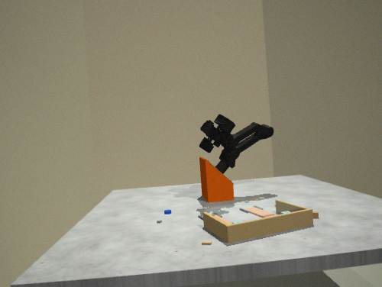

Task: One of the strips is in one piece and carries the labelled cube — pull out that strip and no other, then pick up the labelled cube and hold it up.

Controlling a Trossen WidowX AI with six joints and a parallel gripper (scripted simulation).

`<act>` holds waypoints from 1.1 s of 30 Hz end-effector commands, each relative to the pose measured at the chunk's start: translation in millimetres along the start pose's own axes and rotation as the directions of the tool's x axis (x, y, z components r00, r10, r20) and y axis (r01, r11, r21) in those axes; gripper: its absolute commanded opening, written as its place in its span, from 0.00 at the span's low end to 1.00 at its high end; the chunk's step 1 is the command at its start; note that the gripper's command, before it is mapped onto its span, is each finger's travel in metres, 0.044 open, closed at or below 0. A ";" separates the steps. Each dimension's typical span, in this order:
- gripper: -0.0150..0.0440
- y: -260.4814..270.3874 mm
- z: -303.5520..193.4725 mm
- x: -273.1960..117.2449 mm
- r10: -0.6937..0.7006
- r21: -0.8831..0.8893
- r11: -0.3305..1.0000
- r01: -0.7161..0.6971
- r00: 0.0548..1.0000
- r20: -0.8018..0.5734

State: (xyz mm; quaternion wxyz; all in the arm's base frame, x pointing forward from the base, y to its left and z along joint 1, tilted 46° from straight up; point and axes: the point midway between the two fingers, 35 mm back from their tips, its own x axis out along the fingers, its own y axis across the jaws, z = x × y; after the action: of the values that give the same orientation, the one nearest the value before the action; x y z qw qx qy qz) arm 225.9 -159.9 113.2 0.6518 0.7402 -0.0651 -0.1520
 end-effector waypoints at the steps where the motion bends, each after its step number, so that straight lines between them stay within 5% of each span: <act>1: 0.93 -0.7 -1.5 1.5 -0.006 -0.013 1.000 0.006 1.000 -0.010; 7: 0.93 -23.8 -59.5 40.7 -0.193 -0.432 0.901 0.037 0.926 -0.324; 15: 0.93 -57.2 -154.5 59.9 -0.386 -0.699 0.609 -0.375 0.629 -0.674; 30: 0.93 -58.4 -158.2 59.9 -0.392 -0.697 0.598 -0.396 0.615 -0.685; 33: 0.80 -63.1 -158.4 71.9 -0.429 -0.709 0.584 -0.394 0.592 -0.682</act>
State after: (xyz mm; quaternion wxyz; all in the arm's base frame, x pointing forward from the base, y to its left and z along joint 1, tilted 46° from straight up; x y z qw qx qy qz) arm 326.3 -20.3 59.8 0.8652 0.3509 0.3119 0.1759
